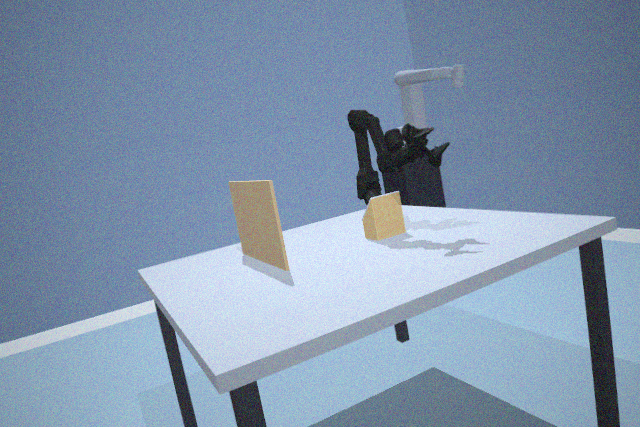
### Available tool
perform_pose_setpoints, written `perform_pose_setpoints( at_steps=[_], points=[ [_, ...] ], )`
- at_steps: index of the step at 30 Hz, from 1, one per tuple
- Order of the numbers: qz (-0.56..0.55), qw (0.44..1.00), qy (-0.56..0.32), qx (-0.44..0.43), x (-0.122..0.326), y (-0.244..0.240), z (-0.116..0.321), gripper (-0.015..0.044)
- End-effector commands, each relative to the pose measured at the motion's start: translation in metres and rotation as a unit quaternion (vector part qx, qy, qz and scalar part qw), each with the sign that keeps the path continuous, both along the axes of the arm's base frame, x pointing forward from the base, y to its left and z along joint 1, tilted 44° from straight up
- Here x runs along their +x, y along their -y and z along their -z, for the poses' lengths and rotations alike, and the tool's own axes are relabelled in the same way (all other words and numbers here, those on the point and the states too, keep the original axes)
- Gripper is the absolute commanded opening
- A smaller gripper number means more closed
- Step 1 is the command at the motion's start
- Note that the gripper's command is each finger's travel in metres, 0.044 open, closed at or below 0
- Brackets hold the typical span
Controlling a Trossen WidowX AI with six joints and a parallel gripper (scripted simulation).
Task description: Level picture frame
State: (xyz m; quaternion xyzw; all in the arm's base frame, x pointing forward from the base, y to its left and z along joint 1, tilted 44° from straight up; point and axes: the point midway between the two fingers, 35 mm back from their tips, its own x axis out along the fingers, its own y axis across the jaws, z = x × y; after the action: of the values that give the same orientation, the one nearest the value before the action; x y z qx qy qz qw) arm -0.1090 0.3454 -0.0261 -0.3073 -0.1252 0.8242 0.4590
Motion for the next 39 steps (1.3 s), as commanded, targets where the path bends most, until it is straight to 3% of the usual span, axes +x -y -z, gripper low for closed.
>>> perform_pose_setpoints(
  at_steps=[1, 6, 14, 23, 31, 39],
  points=[
    [0.005, 1.0, -0.003, -0.001, 0.002, -0.001, -0.001, 0.0374],
    [0.122, 0.989, -0.08, -0.01, 0.071, -0.021, -0.038, 0.026],
    [0.324, 0.919, -0.223, 0.008, 0.201, -0.005, -0.105, 0.026],
    [0.505, 0.775, -0.371, 0.081, 0.311, 0.082, -0.171, 0.026],
    [0.608, 0.61, -0.473, 0.184, 0.351, 0.188, -0.213, 0.026],
    [0.657, 0.429, -0.534, 0.315, 0.342, 0.285, -0.237, 0.026]
  ],
)
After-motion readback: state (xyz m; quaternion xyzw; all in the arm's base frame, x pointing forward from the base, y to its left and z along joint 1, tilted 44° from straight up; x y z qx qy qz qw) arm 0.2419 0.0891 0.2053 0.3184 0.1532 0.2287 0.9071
